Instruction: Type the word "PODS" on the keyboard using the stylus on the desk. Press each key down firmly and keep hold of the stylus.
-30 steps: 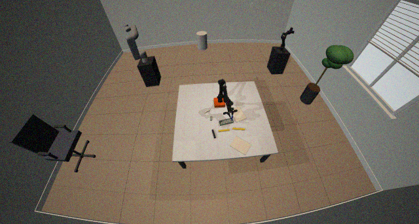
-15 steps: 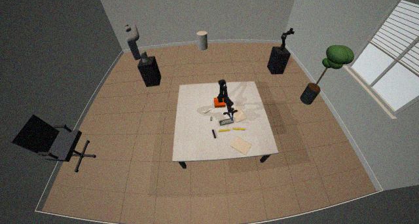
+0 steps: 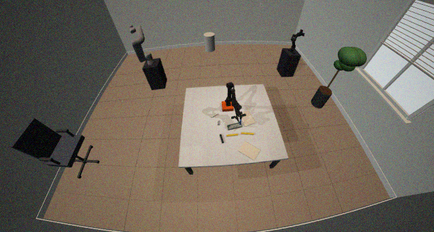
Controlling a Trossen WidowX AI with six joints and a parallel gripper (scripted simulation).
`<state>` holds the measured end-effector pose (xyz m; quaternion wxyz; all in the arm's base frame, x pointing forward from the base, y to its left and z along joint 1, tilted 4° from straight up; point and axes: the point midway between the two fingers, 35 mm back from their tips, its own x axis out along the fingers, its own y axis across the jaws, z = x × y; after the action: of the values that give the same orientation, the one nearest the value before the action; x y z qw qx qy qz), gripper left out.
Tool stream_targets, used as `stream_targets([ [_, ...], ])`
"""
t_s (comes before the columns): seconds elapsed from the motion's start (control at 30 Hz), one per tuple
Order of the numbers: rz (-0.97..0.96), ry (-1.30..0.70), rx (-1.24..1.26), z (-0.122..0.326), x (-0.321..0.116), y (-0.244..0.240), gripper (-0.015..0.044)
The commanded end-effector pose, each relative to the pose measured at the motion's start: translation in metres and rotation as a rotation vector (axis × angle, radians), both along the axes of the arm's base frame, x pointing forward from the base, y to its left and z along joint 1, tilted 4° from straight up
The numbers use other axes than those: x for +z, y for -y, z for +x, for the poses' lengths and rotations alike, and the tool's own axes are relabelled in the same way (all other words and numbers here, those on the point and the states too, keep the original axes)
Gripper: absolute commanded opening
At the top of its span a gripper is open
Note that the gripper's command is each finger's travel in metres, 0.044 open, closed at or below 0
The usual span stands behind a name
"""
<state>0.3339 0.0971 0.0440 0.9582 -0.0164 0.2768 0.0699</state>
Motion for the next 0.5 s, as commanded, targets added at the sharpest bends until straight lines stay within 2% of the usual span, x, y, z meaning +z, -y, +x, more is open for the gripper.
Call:
stream_targets([
  [0.0,0.001,-0.003,-0.004,-0.0016,-0.0021,0.0008,0.0081],
  [0.47,0.001,-0.004,-0.004,-0.0018,-0.0064,0.0008,0.0081],
])
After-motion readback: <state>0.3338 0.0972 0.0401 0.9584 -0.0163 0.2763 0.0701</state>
